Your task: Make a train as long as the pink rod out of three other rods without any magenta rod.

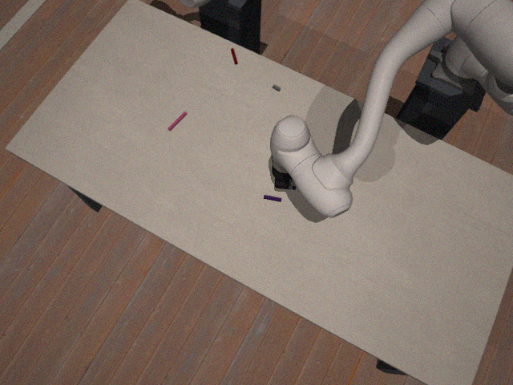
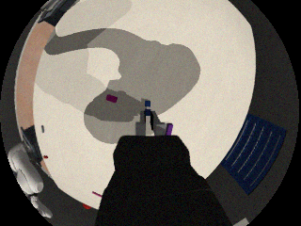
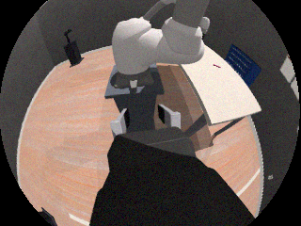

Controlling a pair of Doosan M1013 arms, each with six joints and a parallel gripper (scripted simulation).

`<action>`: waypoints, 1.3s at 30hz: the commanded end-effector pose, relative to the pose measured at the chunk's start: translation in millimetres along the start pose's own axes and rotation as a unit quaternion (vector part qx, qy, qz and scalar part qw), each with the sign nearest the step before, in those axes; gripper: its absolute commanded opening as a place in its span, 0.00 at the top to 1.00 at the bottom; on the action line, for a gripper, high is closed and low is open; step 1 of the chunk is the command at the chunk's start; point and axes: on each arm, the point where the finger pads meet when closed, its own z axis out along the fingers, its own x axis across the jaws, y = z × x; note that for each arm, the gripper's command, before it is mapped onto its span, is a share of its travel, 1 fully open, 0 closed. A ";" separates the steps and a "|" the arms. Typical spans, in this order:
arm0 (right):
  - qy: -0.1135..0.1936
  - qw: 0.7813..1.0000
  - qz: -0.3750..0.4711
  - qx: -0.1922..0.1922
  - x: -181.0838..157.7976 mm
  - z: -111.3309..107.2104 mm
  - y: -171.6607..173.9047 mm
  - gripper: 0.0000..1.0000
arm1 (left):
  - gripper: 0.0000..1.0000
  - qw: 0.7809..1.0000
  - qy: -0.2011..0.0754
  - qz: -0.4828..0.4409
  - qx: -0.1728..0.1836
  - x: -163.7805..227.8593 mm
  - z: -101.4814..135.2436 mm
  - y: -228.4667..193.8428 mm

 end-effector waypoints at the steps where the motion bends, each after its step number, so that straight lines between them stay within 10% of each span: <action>1: 0.007 1.000 -0.001 0.003 1.2 1.3 -2.9 0.00 | 0.76 1.000 -0.002 0.002 0.002 -1.1 3.8 -3.9; 39: 0.007 1.000 -0.001 0.003 1.2 1.3 -2.9 0.00 | 0.76 1.000 -0.002 0.002 0.002 -1.1 15.4 -4.0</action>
